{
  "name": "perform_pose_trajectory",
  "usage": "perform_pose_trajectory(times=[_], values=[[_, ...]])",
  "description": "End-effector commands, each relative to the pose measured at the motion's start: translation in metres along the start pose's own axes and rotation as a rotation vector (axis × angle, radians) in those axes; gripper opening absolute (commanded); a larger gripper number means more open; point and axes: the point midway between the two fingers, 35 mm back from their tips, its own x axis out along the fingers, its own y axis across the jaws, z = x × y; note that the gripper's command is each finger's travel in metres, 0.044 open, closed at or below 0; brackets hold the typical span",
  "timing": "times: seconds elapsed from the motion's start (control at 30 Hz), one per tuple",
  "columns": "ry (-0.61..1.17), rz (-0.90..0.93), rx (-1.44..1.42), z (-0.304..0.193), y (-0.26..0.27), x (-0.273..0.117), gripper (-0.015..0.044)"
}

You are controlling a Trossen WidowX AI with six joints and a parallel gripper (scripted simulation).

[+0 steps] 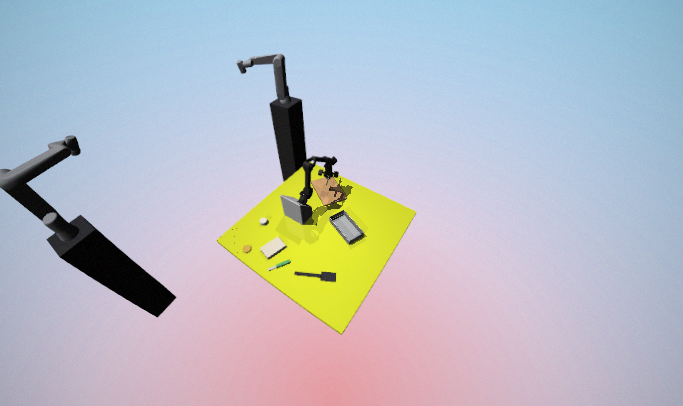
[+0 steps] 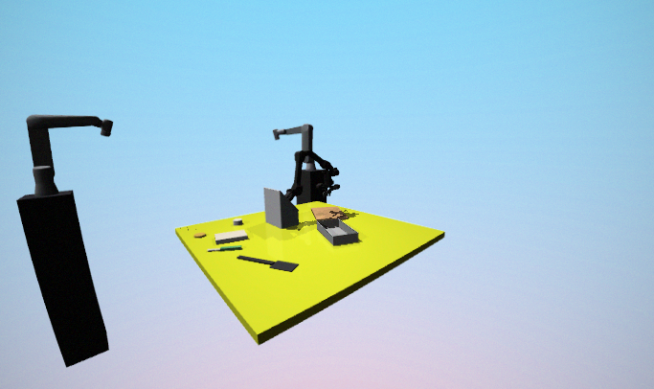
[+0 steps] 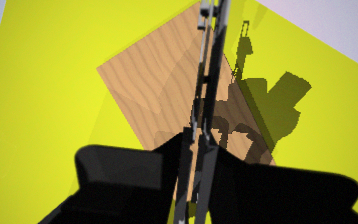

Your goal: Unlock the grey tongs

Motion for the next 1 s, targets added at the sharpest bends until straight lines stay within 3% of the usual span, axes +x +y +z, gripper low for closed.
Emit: perform_pose_trajectory(times=[0.0, 0.5, 0.97], values=[[0.086, -0.006, -0.053, -0.001, 0.002, -0.010, -0.0150], [0.114, -0.006, -0.070, -0.002, 0.003, -0.013, -0.0150], [0.114, -0.005, -0.069, -0.002, 0.001, 0.009, -0.0150]])
